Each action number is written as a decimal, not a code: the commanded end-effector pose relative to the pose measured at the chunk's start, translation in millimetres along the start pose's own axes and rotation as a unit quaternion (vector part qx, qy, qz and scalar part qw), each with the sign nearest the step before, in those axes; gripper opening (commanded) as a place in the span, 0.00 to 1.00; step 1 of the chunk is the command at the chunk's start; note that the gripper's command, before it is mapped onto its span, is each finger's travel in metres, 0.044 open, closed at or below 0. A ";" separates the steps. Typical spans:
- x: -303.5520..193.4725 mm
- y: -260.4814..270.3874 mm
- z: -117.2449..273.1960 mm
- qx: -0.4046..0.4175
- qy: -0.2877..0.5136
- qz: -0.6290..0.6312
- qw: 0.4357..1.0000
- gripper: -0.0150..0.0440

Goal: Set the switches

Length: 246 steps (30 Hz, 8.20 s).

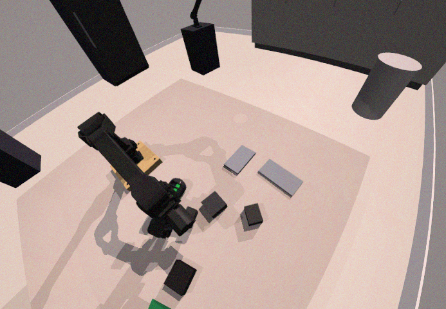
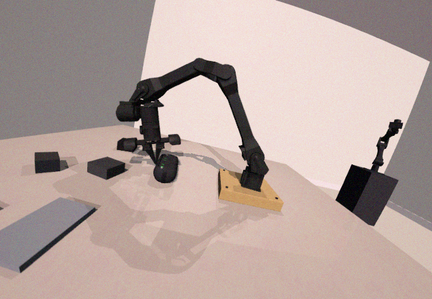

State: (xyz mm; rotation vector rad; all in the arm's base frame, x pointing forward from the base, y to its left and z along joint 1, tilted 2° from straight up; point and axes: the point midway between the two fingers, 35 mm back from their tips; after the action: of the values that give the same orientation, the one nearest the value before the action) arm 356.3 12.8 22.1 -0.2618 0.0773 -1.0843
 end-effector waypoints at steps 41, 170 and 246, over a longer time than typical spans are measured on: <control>-3.1 -25.9 -11.2 -0.015 0.004 0.003 1.000 0.25; -120.8 -90.1 -27.5 0.265 0.017 -0.187 0.946 0.25; -105.4 -51.2 68.2 0.108 -0.040 -0.232 0.966 1.00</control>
State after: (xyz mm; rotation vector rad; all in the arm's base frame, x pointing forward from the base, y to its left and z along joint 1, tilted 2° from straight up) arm 274.2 95.2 97.9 -0.1159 -0.1820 -1.5295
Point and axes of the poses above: the point midway between the two fingers, 35 mm back from their tips, its own z axis back along the fingers, its own y axis across the jaws, x = y × z, and after that the axes turned 2 degrees about -z, right-handed
